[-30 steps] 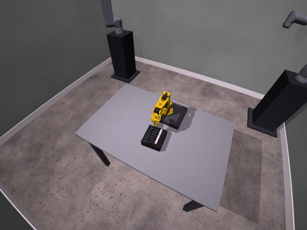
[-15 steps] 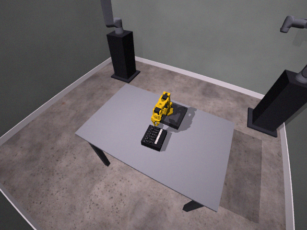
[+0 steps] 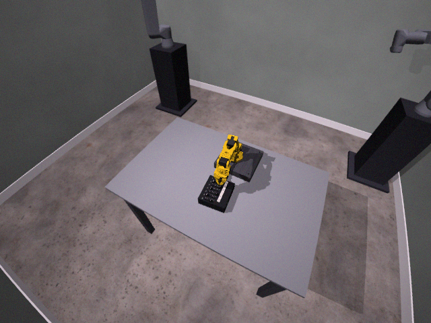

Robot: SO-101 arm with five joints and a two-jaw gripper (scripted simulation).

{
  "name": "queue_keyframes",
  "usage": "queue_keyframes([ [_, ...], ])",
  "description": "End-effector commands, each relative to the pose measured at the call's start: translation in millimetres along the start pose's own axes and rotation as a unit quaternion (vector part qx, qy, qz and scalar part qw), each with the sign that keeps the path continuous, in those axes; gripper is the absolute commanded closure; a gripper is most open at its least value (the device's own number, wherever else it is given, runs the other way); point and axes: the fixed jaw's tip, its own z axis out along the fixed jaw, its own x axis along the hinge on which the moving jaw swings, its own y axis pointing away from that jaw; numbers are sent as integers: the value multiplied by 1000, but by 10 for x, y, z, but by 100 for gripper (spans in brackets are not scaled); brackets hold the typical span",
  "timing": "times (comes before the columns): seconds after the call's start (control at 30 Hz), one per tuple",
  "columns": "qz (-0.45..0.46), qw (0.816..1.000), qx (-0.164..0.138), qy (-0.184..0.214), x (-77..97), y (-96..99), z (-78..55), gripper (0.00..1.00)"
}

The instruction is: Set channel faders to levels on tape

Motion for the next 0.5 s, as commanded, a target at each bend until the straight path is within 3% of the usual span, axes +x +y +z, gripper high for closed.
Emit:
queue_keyframes([
  [0.0,2,1000,3,1,149,-117,51,100],
  [0.17,2,1000,5,11,240,-211,106,100],
  [0.47,2,1000,6,13,257,-231,118,100],
])
